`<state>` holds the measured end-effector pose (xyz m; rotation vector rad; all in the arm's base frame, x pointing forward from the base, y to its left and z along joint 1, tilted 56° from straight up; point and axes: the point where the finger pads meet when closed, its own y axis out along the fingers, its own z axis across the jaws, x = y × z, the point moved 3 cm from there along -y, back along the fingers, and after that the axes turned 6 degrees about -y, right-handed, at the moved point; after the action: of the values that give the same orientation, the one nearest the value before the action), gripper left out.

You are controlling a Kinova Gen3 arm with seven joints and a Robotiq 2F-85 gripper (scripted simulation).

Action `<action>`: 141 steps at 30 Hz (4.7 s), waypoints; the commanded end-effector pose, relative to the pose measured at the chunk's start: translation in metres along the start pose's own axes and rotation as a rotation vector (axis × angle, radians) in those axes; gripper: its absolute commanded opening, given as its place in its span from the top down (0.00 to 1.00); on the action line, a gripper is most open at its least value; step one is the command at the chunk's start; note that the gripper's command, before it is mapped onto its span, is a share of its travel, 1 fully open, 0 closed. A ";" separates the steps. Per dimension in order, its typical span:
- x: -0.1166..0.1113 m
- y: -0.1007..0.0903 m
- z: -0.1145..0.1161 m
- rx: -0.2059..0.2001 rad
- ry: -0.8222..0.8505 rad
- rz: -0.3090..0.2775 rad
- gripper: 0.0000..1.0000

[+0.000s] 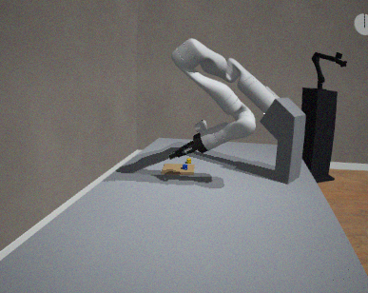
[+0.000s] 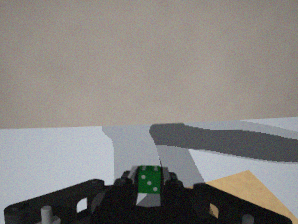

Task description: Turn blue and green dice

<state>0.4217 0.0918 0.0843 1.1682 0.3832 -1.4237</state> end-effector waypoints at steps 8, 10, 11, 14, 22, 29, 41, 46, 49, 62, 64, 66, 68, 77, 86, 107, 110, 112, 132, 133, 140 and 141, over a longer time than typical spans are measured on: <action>0.005 0.002 -0.001 0.007 -0.003 0.000 0.85; 0.010 0.005 -0.001 0.007 -0.003 0.000 0.85; 0.013 0.007 -0.002 0.007 -0.003 0.000 0.85; 0.023 0.012 -0.003 0.007 -0.003 0.000 0.85; 0.045 0.024 -0.005 0.007 -0.003 0.000 0.85; 0.062 0.034 -0.006 0.007 -0.003 0.000 0.85; 0.067 0.037 -0.007 0.007 -0.003 0.000 0.85; 0.067 0.037 -0.007 0.007 -0.003 0.000 0.85; 0.067 0.037 -0.007 0.007 -0.003 0.000 0.85; 0.067 0.037 -0.007 0.007 -0.003 0.000 0.85; 0.067 0.037 -0.007 0.007 -0.003 0.000 0.85; 0.067 0.037 -0.007 0.007 -0.003 0.000 0.85; 0.067 0.037 -0.007 0.007 -0.003 0.000 0.85; 0.067 0.037 -0.007 0.007 -0.003 0.000 0.85; 0.071 0.038 -0.007 0.007 -0.003 0.000 0.85; 0.075 0.041 -0.008 0.007 -0.003 0.000 0.85; 0.075 0.041 -0.008 0.007 -0.003 0.000 0.85; 0.075 0.041 -0.008 0.007 -0.003 0.000 0.85; 0.075 0.041 -0.008 0.007 -0.003 0.000 0.85; 0.075 0.041 -0.008 0.007 -0.003 0.000 0.85; 0.075 0.041 -0.008 0.007 -0.003 0.000 0.77; 0.075 0.041 -0.008 0.007 -0.003 0.000 0.77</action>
<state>0.4762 0.0452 0.0358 1.1710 0.3761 -1.4284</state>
